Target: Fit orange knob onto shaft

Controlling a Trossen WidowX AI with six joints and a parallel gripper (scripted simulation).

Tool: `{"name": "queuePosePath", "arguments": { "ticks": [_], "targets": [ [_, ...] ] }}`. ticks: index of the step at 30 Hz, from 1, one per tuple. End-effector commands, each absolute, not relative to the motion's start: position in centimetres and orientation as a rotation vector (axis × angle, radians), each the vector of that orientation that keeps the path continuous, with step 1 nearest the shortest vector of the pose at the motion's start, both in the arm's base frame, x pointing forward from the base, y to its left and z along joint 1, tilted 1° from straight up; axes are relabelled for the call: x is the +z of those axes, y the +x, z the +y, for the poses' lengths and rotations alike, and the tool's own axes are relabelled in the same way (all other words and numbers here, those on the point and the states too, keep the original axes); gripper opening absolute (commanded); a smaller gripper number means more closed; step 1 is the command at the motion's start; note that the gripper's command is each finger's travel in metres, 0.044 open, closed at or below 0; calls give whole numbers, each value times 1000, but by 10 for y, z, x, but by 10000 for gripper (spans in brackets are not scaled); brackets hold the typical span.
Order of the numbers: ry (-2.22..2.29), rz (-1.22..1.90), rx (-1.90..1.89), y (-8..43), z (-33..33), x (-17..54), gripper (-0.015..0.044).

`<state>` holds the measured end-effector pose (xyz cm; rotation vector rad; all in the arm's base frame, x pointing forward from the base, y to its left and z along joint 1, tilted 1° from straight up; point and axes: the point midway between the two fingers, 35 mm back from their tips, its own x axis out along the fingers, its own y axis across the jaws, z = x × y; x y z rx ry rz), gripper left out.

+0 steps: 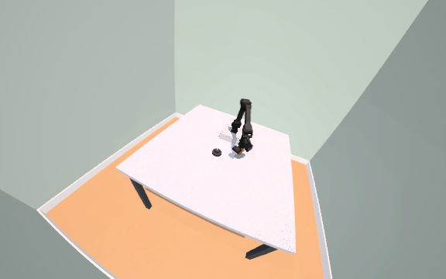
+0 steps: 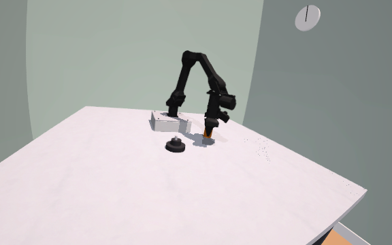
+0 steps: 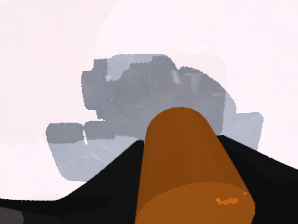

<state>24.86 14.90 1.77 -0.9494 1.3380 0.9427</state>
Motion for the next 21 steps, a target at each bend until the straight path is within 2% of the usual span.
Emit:
{"name": "queuePosePath", "arguments": {
  "ticks": [1,12,21],
  "targets": [
    [-947,1311,931,254,152,47,0],
    [-947,1312,931,244,147,122,0],
    [-984,1278,888,243,146,128,0]
  ]
}}
